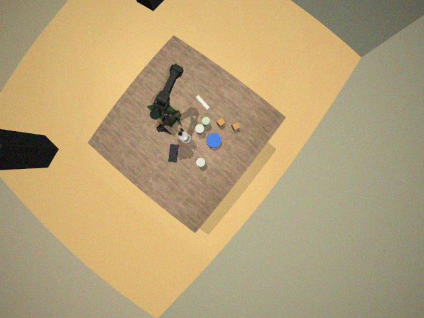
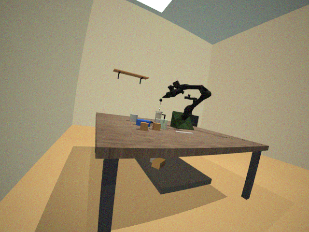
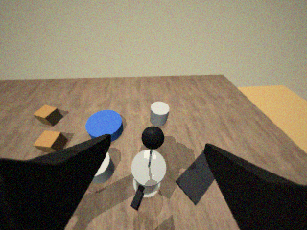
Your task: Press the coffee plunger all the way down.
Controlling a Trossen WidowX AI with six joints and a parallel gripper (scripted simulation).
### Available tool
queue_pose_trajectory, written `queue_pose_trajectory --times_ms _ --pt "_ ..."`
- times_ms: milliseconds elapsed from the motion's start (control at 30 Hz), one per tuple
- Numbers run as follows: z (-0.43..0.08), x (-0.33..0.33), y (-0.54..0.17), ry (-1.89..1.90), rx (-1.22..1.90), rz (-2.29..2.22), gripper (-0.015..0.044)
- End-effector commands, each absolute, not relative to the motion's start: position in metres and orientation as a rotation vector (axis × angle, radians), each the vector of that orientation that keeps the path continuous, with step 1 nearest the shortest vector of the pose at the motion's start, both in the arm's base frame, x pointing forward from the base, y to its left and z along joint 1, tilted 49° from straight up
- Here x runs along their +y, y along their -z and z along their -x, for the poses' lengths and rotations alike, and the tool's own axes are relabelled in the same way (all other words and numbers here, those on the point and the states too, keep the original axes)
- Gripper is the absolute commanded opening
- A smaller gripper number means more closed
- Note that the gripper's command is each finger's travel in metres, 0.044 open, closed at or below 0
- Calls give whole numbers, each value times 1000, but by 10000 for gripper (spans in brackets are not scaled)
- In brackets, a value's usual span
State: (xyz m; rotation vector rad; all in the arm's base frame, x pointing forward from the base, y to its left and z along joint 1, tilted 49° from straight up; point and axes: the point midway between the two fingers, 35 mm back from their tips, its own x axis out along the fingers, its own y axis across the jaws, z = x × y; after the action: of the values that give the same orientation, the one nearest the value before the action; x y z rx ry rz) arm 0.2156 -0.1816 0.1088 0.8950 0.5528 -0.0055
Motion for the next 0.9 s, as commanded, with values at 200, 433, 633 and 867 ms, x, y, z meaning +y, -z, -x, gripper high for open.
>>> queue_pose_trajectory --times_ms 200,433,633,867 --pt "-214 -171 -101 -40 499 -867 440" --pt "-222 -170 -96 -40 503 -866 440" --pt "-231 -168 -91 -39 504 -864 440" --pt "-240 -165 -87 -40 502 -865 440"
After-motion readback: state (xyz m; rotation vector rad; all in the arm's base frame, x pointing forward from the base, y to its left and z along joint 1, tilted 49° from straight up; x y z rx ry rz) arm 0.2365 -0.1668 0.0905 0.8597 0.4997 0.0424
